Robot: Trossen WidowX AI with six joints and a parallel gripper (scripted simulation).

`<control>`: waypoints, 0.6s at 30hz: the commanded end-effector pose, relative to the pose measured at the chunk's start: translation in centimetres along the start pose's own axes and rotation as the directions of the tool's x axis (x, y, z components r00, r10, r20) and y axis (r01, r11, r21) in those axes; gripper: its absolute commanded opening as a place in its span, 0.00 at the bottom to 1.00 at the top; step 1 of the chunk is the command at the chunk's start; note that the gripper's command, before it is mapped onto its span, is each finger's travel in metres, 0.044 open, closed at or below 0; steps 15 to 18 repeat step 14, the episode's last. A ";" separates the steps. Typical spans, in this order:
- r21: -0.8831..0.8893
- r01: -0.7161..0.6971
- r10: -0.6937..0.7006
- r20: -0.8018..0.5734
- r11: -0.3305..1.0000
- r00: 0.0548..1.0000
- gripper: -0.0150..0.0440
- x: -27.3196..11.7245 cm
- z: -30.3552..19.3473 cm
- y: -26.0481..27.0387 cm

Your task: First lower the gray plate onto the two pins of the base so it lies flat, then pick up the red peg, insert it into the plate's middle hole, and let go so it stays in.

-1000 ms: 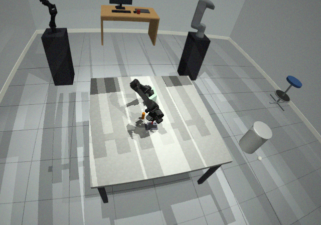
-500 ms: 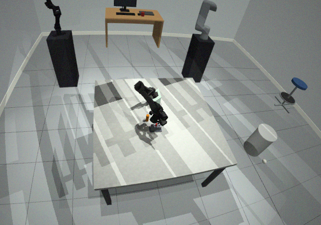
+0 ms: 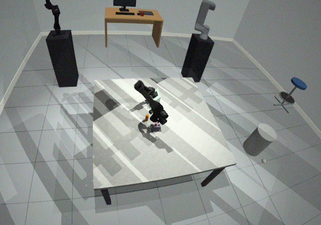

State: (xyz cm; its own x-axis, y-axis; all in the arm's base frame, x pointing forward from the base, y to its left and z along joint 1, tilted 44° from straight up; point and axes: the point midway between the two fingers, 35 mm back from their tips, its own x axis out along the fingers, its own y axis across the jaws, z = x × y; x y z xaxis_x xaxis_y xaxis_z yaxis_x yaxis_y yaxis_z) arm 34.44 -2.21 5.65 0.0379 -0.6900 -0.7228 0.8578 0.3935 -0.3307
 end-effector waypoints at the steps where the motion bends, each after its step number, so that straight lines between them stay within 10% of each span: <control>1: 0.006 0.002 -0.002 0.000 1.000 1.000 0.51 -0.3 0.0 0.0; 18: 0.006 0.002 -0.002 0.000 1.000 1.000 0.51 -1.4 -0.1 0.0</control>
